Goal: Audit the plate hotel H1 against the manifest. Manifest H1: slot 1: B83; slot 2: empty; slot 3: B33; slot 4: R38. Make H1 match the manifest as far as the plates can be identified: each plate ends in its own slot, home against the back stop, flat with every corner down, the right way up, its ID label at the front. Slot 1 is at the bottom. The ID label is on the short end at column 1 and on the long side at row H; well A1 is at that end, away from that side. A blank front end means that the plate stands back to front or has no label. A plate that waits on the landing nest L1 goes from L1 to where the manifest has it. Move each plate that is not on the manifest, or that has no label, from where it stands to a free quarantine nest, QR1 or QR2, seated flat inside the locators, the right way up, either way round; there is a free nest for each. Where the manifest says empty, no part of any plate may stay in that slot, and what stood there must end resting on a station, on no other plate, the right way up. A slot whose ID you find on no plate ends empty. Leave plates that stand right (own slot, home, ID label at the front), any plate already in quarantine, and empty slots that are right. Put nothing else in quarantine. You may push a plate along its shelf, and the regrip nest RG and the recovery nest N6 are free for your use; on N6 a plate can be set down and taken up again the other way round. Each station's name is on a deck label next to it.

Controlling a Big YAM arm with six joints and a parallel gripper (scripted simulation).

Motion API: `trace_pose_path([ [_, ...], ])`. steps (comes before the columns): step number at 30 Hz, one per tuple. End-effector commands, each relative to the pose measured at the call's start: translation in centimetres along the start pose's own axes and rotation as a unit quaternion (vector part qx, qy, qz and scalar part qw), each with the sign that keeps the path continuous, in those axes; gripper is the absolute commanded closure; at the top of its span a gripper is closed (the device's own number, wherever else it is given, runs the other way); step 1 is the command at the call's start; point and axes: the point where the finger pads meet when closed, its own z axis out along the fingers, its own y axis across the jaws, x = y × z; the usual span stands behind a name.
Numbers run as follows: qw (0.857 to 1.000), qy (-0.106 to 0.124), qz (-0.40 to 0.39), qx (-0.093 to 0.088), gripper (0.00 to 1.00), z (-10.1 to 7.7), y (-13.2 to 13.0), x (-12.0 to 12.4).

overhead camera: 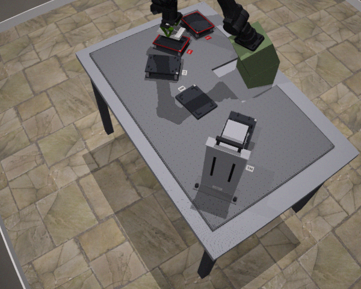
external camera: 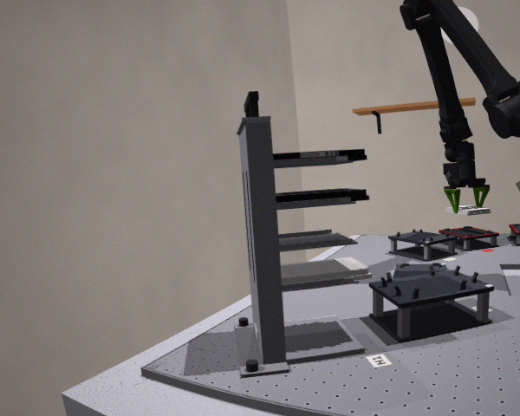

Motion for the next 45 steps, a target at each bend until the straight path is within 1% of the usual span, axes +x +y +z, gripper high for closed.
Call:
trace_pose_path([
  [1, 1.0, -0.007, 0.0, 0.0, 0.14, 0.4, 0.3, -0.8],
  [9, 1.0, -0.005, 0.001, 0.0, 0.14, 0.9, 0.3, -0.5],
  [10, 1.0, -0.012, 0.001, 0.002, 0.14, 0.5, 0.2, -0.8],
  [12, 1.0, -0.005, 0.001, 0.0, 0.14, 1.1, 0.3, -0.5],
  [16, 1.0, -0.002, 0.002, 0.0, 0.14, 1.5, 0.3, -0.1],
  [19, 1.0, -0.006, 0.002, 0.001, 0.14, 1.5, 0.1, -0.5],
  [26, 1.0, -0.006, 0.001, 0.0, 0.14, 1.9, 0.3, -0.6],
  [27, 1.0, -0.012, 0.003, 0.002, 0.14, 1.5, 0.0, -0.8],
  [28, 1.0, -0.007, 0.004, 0.002, 0.14, 1.9, -0.1, -0.6],
  [33, 1.0, -0.005, 0.001, 0.0, 0.14, 2.4, 0.3, -0.4],
  [43, 1.0, -0.006, 0.001, 0.0, 0.14, 2.9, 0.3, -0.5],
  [44, 1.0, -0.014, 0.002, 0.002, 0.14, 2.4, 0.1, -0.9],
  [45, 1.0, -0.009, 0.003, 0.001, 0.14, 2.8, 0.1, -0.7],
])
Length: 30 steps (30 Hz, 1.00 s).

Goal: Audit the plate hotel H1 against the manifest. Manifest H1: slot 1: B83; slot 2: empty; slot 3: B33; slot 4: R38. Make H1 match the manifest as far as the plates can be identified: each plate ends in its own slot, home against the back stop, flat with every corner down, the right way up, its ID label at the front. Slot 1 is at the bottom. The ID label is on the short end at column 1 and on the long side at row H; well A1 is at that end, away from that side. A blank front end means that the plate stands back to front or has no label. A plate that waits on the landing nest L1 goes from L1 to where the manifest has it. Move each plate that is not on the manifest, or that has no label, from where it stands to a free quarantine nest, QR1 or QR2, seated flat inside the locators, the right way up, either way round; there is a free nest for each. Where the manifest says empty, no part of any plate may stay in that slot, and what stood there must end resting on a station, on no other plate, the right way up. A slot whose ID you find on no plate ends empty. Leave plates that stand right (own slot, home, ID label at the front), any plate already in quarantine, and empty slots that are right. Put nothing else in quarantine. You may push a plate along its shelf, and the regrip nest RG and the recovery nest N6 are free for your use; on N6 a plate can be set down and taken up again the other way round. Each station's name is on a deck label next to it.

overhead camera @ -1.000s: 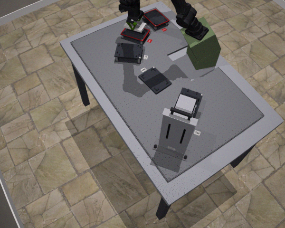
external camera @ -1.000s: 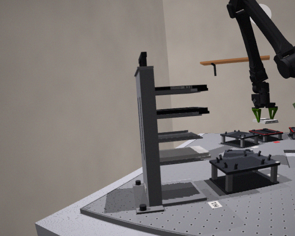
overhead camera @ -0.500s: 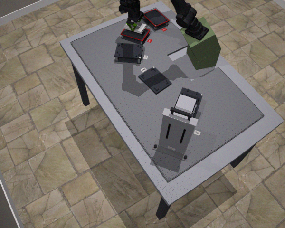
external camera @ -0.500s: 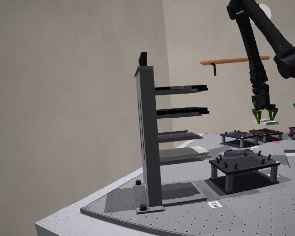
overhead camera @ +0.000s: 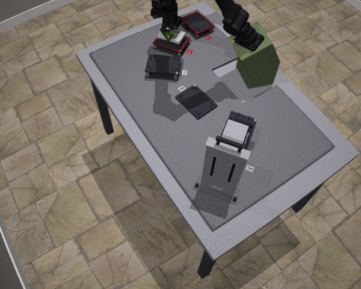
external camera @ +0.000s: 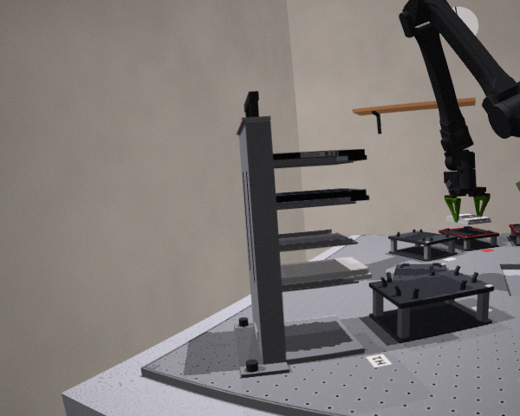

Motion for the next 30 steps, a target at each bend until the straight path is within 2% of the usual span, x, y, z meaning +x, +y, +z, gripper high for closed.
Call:
trace_pose_path([
  [1, 1.0, -0.007, 0.001, 0.001, 0.14, 0.4, 0.2, -0.7],
  [15, 1.0, -0.01, -0.001, 0.0, 0.14, 1.1, 0.3, -1.1],
  [16, 1.0, -0.018, 0.0, 0.003, 0.14, 0.6, 0.0, -1.6],
  [21, 1.0, -0.01, -0.001, 0.0, 0.14, 1.6, 0.3, -1.1],
  [30, 1.0, -0.012, -0.002, 0.0, 0.14, 2.1, 0.3, -1.5],
])
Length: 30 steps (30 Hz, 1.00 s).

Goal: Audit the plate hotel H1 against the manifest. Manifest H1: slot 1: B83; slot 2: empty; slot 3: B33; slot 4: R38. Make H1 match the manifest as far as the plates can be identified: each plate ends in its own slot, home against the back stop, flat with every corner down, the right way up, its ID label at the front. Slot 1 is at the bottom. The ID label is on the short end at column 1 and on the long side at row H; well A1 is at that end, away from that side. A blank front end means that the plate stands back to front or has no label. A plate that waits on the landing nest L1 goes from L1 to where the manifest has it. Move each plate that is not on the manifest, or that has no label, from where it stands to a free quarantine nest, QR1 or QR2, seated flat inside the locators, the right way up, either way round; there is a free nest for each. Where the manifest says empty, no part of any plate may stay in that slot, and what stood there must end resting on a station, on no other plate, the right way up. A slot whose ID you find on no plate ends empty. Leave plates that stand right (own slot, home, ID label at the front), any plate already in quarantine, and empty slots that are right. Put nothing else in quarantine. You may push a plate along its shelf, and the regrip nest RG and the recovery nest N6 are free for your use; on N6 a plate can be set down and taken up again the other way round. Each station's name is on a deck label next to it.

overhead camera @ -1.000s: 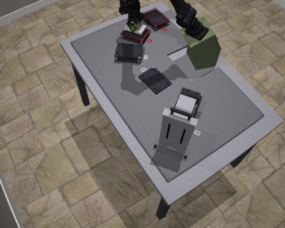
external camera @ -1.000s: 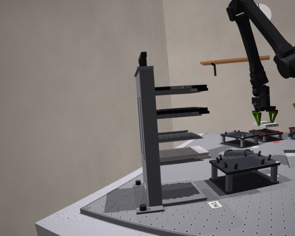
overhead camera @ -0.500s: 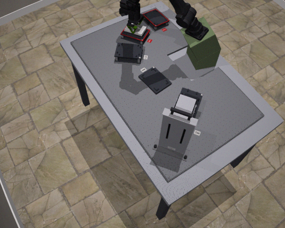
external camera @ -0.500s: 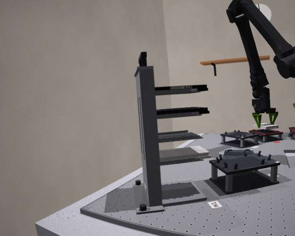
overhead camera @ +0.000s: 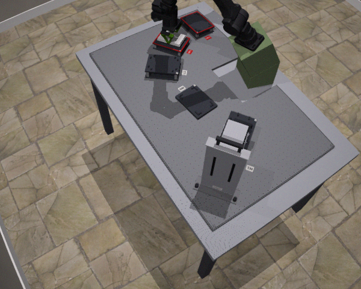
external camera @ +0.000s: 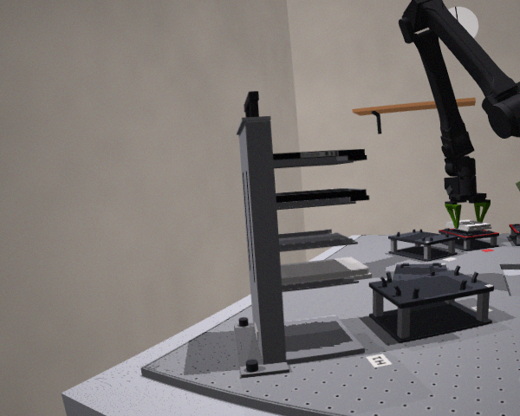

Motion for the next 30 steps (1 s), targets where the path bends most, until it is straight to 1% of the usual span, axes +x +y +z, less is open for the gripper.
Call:
trace_pose_path([
  [1, 1.0, -0.014, -0.003, 0.001, 0.14, 0.2, 0.3, -1.5],
  [3, 1.0, -0.016, 0.0, 0.002, 0.14, -0.2, 0.1, -1.4],
  [5, 1.0, -0.01, 0.0, 0.001, 0.14, 0.5, 0.3, -1.0],
  [15, 1.0, -0.014, -0.003, 0.001, 0.14, 1.1, 0.3, -1.6],
  [19, 1.0, -0.013, -0.002, 0.0, 0.14, 1.3, 0.3, -1.4],
  [20, 1.0, -0.014, 0.0, 0.001, 0.14, 1.1, 0.1, -1.3],
  [23, 1.0, -0.011, -0.002, 0.0, 0.14, 1.5, 0.3, -1.2],
  [24, 1.0, -0.014, -0.001, 0.002, 0.14, 0.8, -0.1, -1.2],
  [25, 1.0, -0.014, -0.001, 0.002, 0.14, 0.8, -0.1, -1.2],
  [26, 1.0, -0.014, -0.001, 0.002, 0.0, 0.8, -0.1, -1.2],
  [30, 1.0, -0.014, -0.001, 0.002, 0.0, 0.8, -0.1, -1.2],
])
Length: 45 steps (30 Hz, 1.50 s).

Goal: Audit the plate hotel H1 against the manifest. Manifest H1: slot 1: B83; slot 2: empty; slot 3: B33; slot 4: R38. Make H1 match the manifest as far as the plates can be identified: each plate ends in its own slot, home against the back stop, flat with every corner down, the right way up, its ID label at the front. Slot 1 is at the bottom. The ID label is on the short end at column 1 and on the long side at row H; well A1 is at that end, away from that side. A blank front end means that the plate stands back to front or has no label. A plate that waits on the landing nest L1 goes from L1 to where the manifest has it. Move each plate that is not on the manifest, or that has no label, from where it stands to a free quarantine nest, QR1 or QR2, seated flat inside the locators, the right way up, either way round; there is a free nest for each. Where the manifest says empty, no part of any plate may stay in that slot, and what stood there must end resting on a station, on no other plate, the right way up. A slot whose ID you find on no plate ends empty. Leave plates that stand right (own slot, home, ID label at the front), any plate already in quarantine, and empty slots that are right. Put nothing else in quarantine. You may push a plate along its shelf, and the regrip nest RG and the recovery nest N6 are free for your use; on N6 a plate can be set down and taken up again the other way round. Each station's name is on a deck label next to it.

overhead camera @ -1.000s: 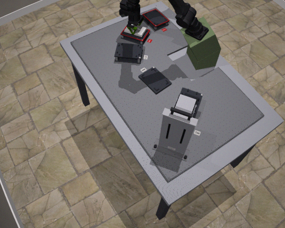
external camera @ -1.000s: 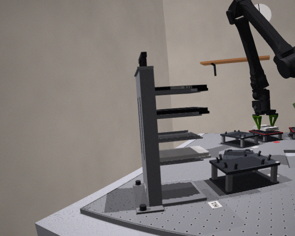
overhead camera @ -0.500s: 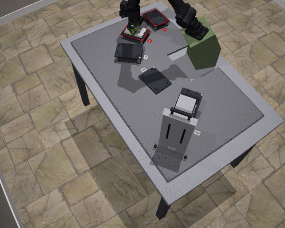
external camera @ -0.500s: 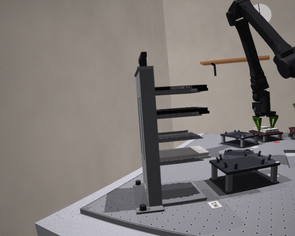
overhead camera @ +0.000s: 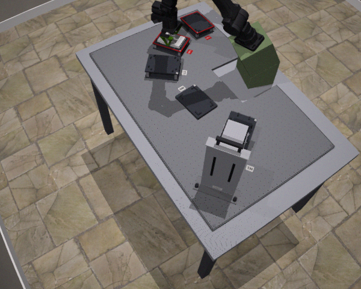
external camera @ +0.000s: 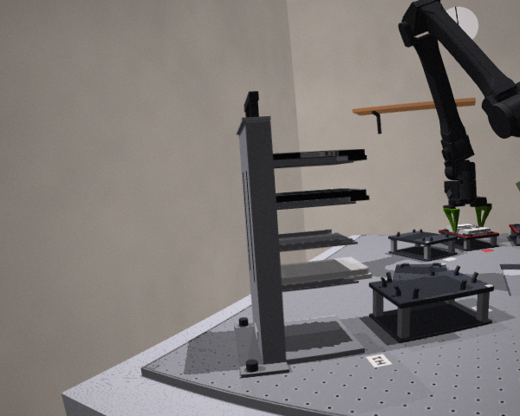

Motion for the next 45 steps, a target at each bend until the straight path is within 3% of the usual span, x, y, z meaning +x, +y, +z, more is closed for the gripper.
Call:
trace_pose_path([
  [1, 1.0, -0.012, -0.002, 0.002, 0.0, -0.4, -0.1, -1.1],
  [10, 1.0, -0.012, -0.002, 0.002, 0.0, -0.4, -0.1, -1.1],
  [12, 1.0, -0.015, 0.002, 0.004, 0.0, -1.8, -0.5, -1.0],
  [21, 1.0, -0.013, 0.0, 0.004, 0.0, -4.7, -0.4, -0.7],
  [23, 1.0, -0.013, 0.0, 0.004, 0.0, -4.7, -0.4, -0.7],
  [24, 1.0, 0.005, 0.0, -0.001, 0.0, -3.7, -0.2, 0.2],
  [26, 1.0, -0.013, 0.0, 0.004, 0.0, -5.7, -0.4, -0.7],
  [32, 1.0, -0.023, -0.005, 0.006, 0.0, -8.2, -0.4, -1.9],
  [34, 1.0, -0.028, -0.007, 0.007, 0.0, -8.9, -0.4, -2.5],
  [38, 1.0, -0.018, -0.004, 0.005, 0.0, -9.5, -0.3, -1.3],
  [40, 1.0, -0.018, -0.004, 0.005, 0.0, -9.5, -0.3, -1.3],
  [41, 1.0, -0.004, -0.003, 0.001, 0.0, -8.6, -0.3, -0.9],
  [43, 1.0, -0.023, -0.005, 0.006, 0.0, -10.6, -0.4, -1.9],
  [45, 1.0, -0.029, -0.008, 0.008, 0.0, -11.4, -0.4, -2.5],
])
